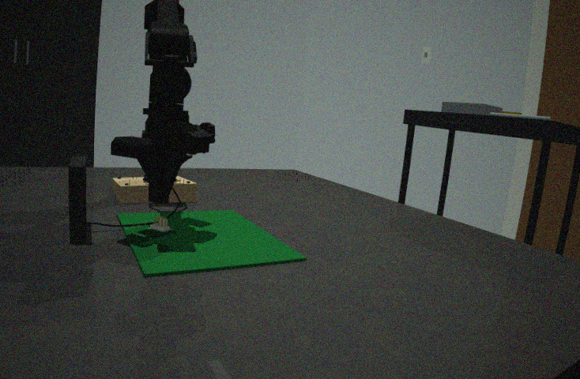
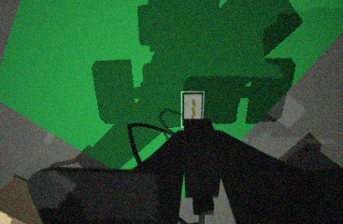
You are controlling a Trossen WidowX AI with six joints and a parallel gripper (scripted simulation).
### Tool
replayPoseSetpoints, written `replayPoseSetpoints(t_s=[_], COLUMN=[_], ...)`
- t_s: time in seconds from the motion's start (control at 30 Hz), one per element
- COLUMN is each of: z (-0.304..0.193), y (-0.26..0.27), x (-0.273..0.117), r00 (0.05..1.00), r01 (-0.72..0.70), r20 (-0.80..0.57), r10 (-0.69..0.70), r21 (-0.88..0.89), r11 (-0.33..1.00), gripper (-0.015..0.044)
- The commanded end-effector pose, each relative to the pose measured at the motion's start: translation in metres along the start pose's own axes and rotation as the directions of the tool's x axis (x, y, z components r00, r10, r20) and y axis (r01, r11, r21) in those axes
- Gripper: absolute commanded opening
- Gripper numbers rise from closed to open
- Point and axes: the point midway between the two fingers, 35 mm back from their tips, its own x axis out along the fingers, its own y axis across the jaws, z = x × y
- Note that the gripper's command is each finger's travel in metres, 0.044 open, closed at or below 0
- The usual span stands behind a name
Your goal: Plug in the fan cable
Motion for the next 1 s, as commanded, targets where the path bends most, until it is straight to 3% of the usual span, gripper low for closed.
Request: replayPoseSetpoints(t_s=[0.0,0.63,0.97], z=[0.003,0.005,0.005], y=[-0.001,-0.001,-0.001], x=[-0.002,-0.002,0.02], r00=[1.0,1.0,1.0], r01=[0.005,0.005,0.005], r20=[-0.001,-0.001,-0.001], r10=[-0.005,-0.005,-0.005], r21=[-0.007,-0.001,0.003], r11=[1.0,1.0,1.0], gripper=[0.0,0.0,0.0])
